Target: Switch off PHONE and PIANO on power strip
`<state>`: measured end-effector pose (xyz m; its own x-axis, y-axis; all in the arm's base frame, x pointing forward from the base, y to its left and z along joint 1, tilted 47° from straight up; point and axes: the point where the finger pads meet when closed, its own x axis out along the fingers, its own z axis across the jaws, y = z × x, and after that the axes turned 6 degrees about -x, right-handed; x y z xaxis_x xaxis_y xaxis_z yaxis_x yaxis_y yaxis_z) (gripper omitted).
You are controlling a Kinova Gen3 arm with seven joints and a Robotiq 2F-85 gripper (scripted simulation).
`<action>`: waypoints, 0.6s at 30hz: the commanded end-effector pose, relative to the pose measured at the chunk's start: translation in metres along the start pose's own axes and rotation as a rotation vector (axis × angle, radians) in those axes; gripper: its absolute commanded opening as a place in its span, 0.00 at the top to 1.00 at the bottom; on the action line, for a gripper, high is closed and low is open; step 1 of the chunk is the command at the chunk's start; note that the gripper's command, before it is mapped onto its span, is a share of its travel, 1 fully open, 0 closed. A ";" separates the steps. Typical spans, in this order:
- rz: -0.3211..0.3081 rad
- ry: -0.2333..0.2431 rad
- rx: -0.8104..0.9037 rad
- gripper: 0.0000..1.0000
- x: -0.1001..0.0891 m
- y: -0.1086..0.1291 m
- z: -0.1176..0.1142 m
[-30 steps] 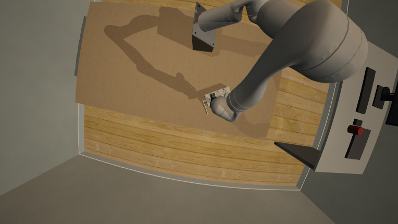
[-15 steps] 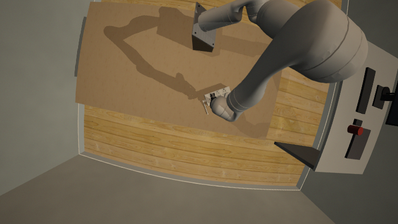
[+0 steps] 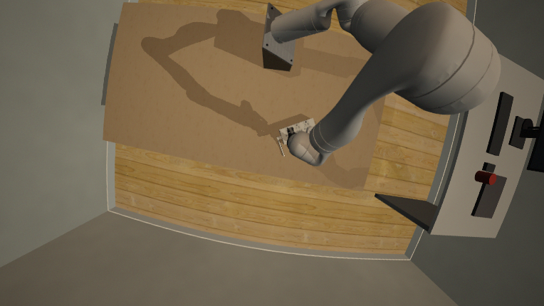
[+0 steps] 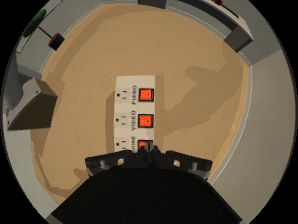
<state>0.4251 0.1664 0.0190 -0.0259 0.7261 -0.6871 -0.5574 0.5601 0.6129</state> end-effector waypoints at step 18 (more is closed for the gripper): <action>0.000 0.000 0.000 1.00 0.005 0.000 0.000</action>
<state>0.4254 0.1702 0.0154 -0.0251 0.7260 -0.6872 -0.5575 0.5605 0.6124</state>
